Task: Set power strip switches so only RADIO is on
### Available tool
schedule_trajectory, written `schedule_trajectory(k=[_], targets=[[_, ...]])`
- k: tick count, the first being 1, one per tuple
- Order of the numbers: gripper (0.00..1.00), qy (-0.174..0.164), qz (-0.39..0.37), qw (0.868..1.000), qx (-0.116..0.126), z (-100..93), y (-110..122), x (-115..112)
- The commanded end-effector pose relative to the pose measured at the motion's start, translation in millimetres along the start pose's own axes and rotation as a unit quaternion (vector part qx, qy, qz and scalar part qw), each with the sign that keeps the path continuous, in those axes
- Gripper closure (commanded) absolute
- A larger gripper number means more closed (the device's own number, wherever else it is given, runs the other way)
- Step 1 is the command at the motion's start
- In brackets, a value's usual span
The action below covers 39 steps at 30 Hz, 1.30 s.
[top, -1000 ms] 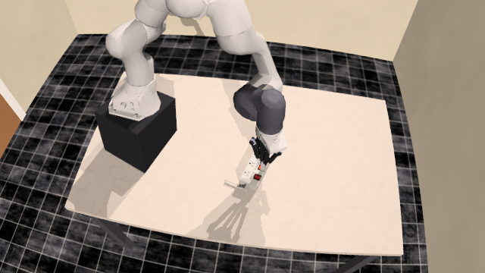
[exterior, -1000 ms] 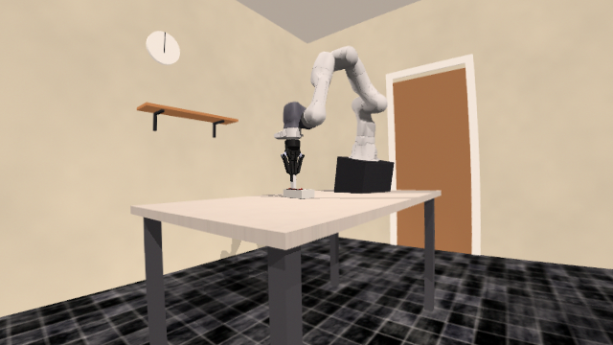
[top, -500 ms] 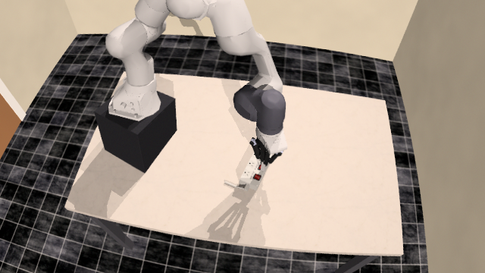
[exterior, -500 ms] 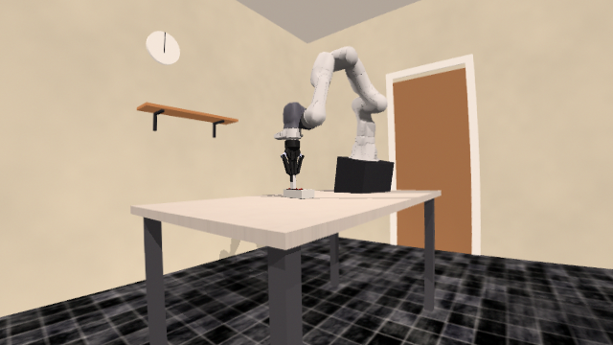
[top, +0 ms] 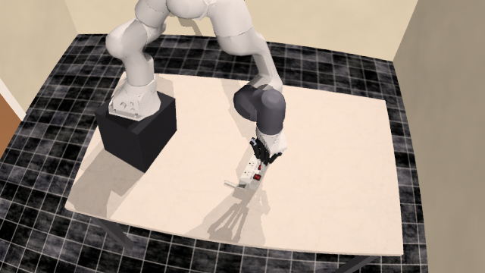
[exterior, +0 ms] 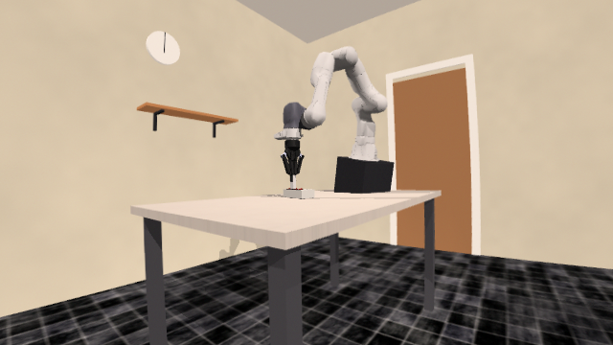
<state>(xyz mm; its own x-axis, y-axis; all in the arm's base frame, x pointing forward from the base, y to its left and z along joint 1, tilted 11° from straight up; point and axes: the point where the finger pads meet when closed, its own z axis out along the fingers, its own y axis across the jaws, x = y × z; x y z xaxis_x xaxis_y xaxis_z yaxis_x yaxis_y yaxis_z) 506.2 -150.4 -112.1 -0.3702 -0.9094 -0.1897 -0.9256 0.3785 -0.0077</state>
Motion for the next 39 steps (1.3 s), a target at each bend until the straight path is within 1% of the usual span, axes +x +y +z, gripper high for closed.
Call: schedule_trajectory(k=[1, 4, 6, 13, 17, 39], targets=[[1.00, 0.000, -0.003, 1.000, 0.000, -2.9, 0, 0], [1.00, 0.000, -0.003, 1.000, 0.000, -9.6, 0, 0], [1.00, 0.000, -0.003, 1.000, 0.000, -9.6, 0, 0], [1.00, 0.000, -0.003, 1.000, 0.000, -29.8, 0, 0], [1.00, 0.000, -0.003, 1.000, 0.000, -36.7, 0, 0], [1.00, 0.000, -0.003, 1.000, 0.000, -38.1, 0, 0]])
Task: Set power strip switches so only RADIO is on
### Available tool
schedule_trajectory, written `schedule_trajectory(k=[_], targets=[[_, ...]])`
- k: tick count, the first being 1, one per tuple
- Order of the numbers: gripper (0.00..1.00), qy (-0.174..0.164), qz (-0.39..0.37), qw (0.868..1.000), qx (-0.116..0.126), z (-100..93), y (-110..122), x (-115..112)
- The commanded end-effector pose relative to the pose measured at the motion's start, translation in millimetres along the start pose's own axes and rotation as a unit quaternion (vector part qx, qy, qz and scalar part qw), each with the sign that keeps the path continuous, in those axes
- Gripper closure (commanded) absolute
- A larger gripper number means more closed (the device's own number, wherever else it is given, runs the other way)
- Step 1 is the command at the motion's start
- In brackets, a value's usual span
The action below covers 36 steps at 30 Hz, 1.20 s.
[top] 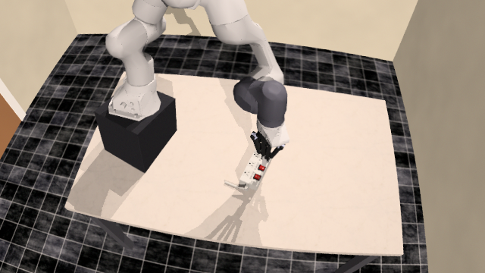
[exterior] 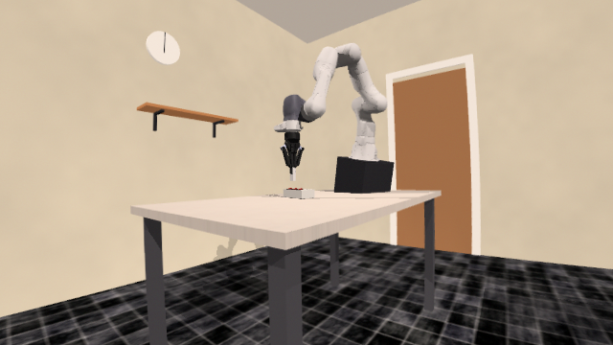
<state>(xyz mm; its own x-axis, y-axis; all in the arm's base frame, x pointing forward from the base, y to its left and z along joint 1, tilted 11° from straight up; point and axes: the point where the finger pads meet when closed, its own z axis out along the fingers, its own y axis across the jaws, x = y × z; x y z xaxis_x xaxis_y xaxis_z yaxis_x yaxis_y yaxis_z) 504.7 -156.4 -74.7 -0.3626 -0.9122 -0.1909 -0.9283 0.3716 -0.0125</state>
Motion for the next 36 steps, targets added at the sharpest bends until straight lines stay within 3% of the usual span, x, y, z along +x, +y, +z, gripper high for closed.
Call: schedule_trajectory(k=[1, 3, 9, 36], targets=[[1.00, 0.000, 0.001, 1.000, -0.002, -0.2, 1, 1], [1.00, 0.000, 0.001, 1.000, -0.002, -1.3, 2, -2], [1.00, 0.000, 0.001, 1.000, -0.002, -13.9, 16, -45], [1.00, 0.000, 0.001, 1.000, -0.002, -14.1, 16, -45]])
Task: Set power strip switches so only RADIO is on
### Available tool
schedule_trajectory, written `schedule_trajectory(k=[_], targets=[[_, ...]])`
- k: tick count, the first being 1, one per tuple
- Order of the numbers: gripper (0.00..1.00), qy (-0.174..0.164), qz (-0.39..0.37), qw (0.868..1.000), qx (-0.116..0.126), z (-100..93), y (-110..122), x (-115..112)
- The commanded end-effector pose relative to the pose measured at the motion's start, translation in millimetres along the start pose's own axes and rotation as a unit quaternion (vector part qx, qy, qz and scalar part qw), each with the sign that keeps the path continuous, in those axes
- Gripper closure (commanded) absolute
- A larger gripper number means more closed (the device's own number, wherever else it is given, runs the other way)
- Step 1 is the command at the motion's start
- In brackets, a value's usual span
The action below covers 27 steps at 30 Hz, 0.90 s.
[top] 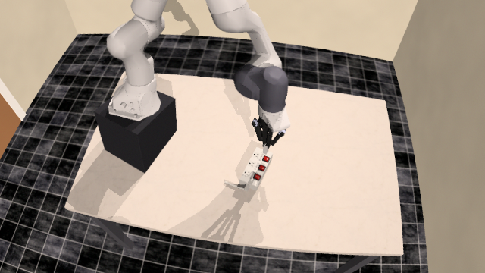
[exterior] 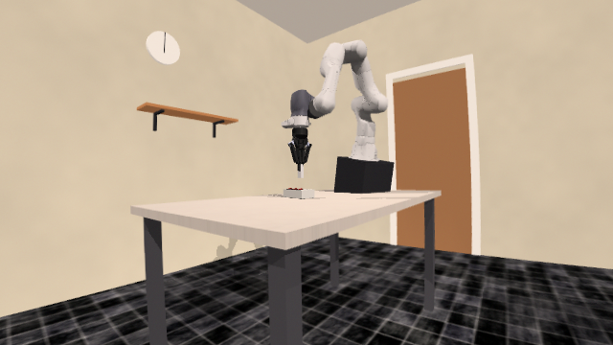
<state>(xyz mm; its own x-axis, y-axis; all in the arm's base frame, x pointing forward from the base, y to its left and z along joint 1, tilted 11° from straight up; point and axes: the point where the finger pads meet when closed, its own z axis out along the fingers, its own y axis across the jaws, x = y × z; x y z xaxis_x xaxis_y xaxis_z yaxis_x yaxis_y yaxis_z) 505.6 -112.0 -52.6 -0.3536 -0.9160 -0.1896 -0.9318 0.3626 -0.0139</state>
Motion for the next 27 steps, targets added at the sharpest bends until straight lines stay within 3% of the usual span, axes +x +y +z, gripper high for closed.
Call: schedule_trajectory(k=[1, 27], targets=[[1.00, 0.000, 0.006, 1.000, -0.001, -0.1, 1.1, -0.1], [1.00, 0.000, 0.006, 1.000, -0.001, 6.2, 1.1, -0.2]])
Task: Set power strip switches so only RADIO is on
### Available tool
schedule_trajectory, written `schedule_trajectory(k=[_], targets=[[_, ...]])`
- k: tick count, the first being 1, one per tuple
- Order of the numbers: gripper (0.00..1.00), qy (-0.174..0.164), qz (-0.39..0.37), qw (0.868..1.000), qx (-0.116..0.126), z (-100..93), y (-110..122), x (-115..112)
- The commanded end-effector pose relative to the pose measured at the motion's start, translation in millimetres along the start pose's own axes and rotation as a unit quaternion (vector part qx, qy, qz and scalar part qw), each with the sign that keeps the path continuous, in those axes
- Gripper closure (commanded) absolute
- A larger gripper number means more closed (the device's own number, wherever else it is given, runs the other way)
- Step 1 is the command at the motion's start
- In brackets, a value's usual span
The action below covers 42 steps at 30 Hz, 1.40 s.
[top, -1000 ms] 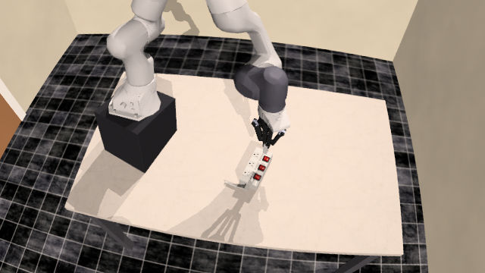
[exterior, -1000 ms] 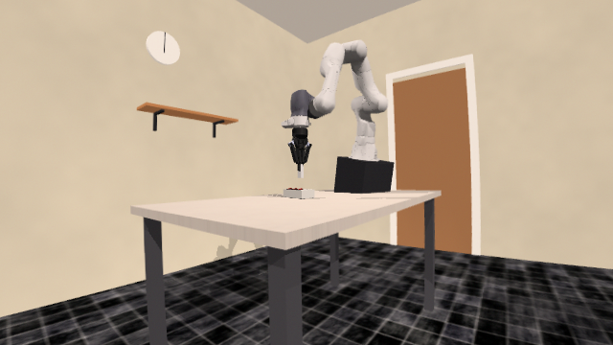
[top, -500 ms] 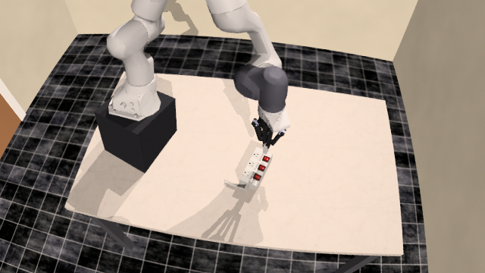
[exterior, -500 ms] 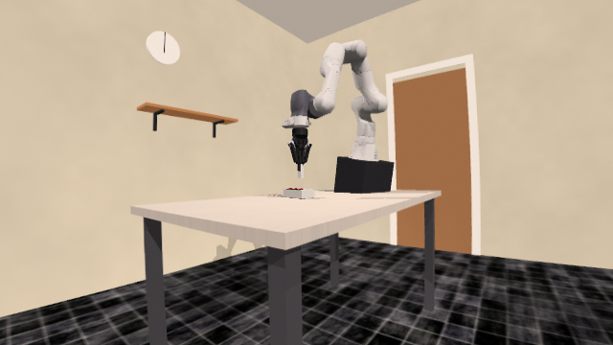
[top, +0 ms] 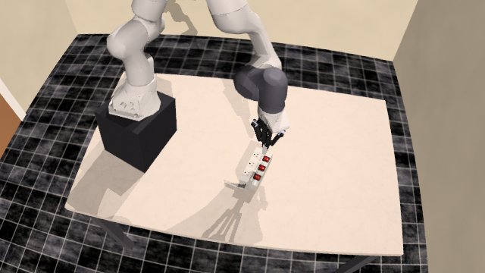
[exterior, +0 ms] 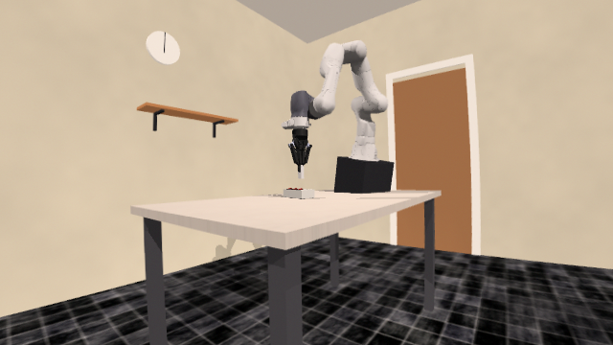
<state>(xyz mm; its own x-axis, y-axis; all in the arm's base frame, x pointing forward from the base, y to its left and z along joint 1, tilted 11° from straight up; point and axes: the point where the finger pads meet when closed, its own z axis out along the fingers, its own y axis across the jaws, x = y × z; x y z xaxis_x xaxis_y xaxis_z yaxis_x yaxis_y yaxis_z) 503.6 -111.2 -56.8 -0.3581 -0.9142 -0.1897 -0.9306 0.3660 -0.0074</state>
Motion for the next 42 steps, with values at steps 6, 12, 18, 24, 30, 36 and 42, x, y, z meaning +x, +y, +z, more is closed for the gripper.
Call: schedule_trajectory(k=[6, 12, 18, 24, 30, 36, 42], targets=[[1.00, 0.000, 0.003, 1.000, 0.002, 6.2, -1, -1], [1.00, 0.000, 0.003, 1.000, 0.002, 13.8, -1, -1], [1.00, 0.000, 0.003, 1.000, 0.002, 21.9, -1, -1], [1.00, 0.000, 0.003, 1.000, 0.002, 27.1, -1, -1], [1.00, 0.000, 0.003, 1.000, 0.002, 33.5, -1, -1], [1.00, 0.000, 0.003, 1.000, 0.002, 37.7, -1, -1], [1.00, 0.000, 0.003, 1.000, 0.002, 39.1, -1, -1]])
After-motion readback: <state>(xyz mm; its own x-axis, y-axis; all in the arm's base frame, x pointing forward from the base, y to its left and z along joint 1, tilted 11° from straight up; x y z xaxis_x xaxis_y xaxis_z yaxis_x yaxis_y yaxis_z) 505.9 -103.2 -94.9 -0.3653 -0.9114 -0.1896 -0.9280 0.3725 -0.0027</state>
